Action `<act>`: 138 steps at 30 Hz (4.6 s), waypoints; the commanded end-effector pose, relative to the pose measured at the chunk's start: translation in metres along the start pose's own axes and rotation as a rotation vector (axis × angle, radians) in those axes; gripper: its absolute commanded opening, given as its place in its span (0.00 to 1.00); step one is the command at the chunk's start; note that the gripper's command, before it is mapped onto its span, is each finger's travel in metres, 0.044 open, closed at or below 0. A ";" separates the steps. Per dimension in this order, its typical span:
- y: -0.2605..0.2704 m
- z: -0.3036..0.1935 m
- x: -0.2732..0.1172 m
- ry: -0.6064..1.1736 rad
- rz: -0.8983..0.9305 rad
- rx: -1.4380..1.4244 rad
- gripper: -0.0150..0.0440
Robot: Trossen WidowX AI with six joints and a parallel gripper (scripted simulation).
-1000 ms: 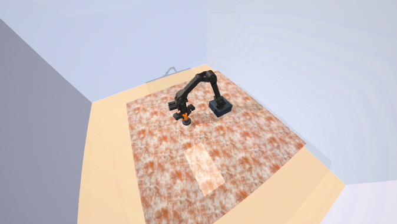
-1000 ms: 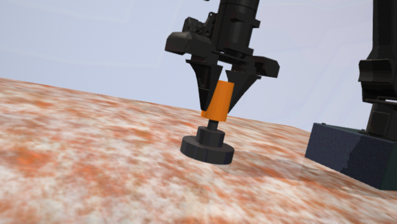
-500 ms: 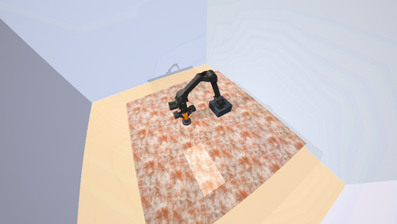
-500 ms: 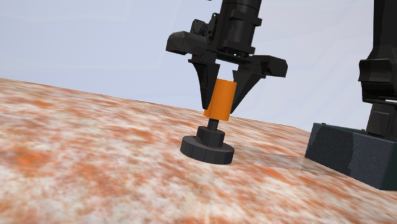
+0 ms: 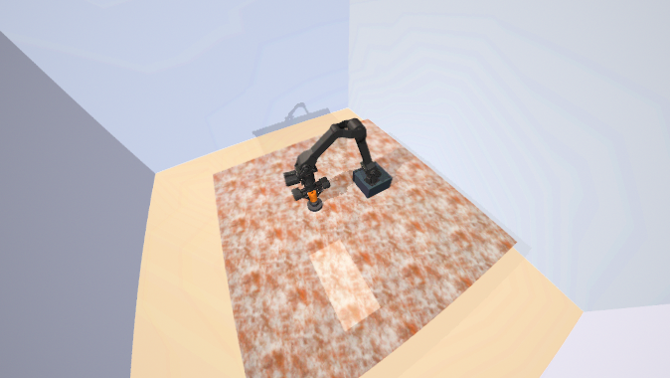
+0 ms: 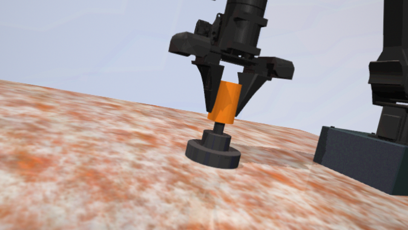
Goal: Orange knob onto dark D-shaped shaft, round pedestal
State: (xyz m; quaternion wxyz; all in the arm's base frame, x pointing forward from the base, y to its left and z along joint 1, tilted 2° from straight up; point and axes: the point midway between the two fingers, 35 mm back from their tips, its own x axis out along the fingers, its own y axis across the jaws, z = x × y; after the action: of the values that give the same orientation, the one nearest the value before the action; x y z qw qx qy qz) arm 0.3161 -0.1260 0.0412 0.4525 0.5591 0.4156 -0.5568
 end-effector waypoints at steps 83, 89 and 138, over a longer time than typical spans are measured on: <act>-0.002 0.000 0.002 0.003 0.007 0.422 0.25; -0.002 0.000 0.002 0.003 0.007 0.422 0.25; -0.002 -0.001 -0.003 0.004 0.006 0.686 0.25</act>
State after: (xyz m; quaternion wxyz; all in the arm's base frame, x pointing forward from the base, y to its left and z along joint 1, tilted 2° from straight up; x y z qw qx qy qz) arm 0.3156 -0.1259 0.0397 0.2513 0.6738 0.2171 -0.6600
